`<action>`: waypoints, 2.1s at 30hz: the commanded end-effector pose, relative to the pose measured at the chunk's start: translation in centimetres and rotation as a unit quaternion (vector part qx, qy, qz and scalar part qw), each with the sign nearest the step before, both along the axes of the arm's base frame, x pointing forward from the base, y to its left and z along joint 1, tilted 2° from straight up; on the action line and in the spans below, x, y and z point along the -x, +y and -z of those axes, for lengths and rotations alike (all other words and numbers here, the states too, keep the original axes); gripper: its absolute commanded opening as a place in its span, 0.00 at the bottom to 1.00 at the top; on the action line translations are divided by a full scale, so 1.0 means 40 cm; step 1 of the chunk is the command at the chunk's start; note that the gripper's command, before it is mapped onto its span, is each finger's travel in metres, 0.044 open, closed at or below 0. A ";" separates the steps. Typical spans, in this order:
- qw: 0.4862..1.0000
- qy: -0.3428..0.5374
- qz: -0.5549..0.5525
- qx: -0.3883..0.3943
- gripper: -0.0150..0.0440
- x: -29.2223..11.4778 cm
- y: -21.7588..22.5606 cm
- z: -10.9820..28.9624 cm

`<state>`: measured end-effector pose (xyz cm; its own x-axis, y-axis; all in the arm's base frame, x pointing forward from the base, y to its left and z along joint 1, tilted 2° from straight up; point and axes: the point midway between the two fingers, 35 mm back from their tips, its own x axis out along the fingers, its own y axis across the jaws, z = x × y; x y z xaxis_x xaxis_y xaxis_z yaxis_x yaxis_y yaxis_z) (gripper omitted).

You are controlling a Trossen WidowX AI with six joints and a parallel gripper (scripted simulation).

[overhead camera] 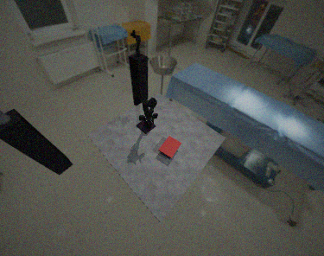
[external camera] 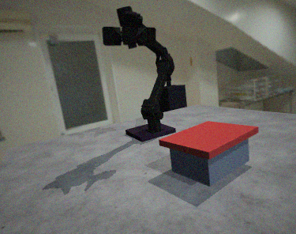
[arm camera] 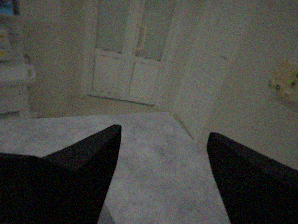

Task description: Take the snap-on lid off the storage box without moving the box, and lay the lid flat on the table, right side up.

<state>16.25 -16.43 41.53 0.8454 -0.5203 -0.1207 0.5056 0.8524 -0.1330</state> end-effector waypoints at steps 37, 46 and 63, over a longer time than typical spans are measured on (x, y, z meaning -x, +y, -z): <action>0.705 0.004 0.068 -0.706 0.65 -0.242 0.150 0.505; 0.705 0.004 0.068 -0.706 0.65 -0.249 0.146 0.648; 0.705 0.005 0.068 -0.706 0.65 -0.294 0.143 0.678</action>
<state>27.70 -10.76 15.13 0.8008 0.0483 -0.5969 0.5915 0.0919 0.8010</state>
